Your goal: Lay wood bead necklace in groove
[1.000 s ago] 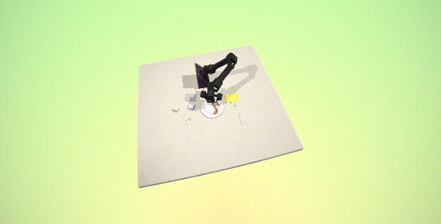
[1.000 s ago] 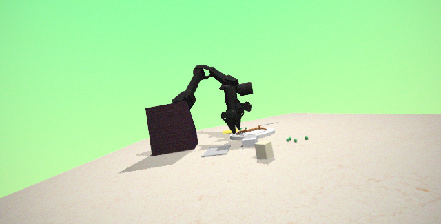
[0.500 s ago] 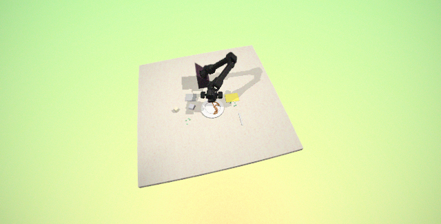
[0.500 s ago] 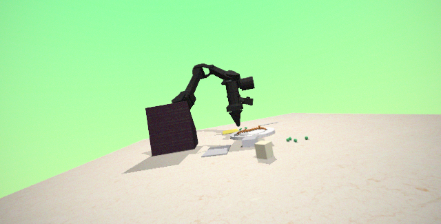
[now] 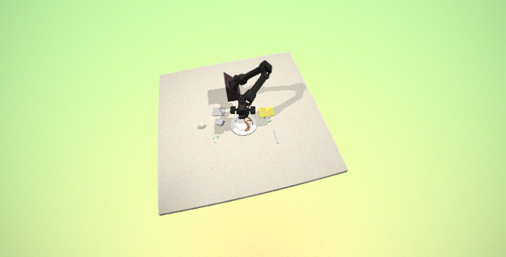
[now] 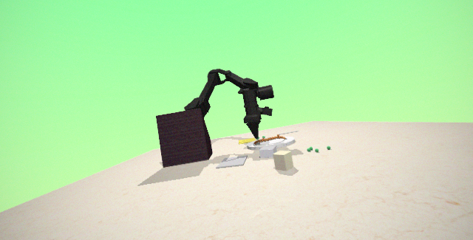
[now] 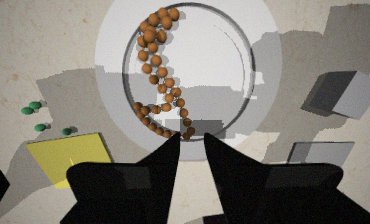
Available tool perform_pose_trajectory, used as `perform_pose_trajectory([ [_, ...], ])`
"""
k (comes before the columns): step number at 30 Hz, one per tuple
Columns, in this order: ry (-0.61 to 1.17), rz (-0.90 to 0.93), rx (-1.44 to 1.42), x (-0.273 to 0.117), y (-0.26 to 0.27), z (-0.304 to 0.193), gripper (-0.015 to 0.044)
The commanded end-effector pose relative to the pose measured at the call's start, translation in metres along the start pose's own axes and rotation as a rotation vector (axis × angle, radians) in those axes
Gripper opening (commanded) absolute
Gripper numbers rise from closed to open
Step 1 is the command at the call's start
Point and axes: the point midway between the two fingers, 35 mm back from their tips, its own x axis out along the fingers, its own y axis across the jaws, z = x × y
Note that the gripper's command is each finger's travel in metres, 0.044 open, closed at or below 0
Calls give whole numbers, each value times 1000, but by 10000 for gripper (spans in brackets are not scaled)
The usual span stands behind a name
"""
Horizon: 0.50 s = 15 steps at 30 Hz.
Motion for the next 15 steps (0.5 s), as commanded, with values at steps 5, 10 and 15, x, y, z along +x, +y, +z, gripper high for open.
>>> perform_pose_trajectory([
  [5, 3, 4, 7, 14, 0, -2, 120],
  [10, 3, 5, 7, 20, 0, -2, 120],
  [15, 4, 1, 0, 17, 0, -1, 15],
])
